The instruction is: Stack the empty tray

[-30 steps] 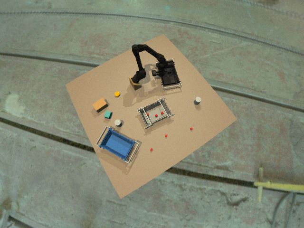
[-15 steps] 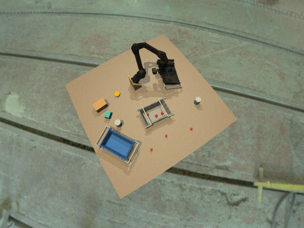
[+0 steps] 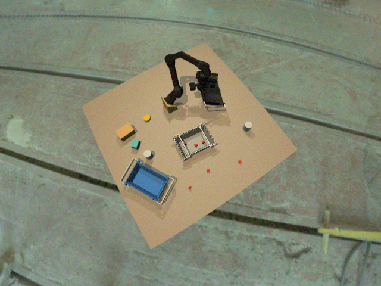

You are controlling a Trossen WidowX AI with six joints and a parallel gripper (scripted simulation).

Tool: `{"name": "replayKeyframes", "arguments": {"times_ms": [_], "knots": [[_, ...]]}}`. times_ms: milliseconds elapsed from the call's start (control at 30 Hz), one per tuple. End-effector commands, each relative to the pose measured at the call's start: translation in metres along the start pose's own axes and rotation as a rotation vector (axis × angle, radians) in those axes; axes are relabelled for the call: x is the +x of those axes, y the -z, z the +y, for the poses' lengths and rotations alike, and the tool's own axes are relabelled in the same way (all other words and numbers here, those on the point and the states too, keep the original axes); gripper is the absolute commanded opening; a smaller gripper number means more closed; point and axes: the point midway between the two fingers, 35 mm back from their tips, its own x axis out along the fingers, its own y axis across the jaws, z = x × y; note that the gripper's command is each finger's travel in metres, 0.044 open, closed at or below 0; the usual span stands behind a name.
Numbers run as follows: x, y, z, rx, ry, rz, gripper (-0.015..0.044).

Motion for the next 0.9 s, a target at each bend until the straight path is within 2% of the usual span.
{"name": "replayKeyframes", "arguments": {"times_ms": [0,533,867], "knots": [[-0.007,-0.003,-0.006,-0.018,0.026,0.005,0.0000],[-0.042,-0.011,-0.054,-0.019,0.028,0.006,0.0000],[-0.044,-0.011,-0.056,-0.019,0.028,0.006,0.0000]]}}
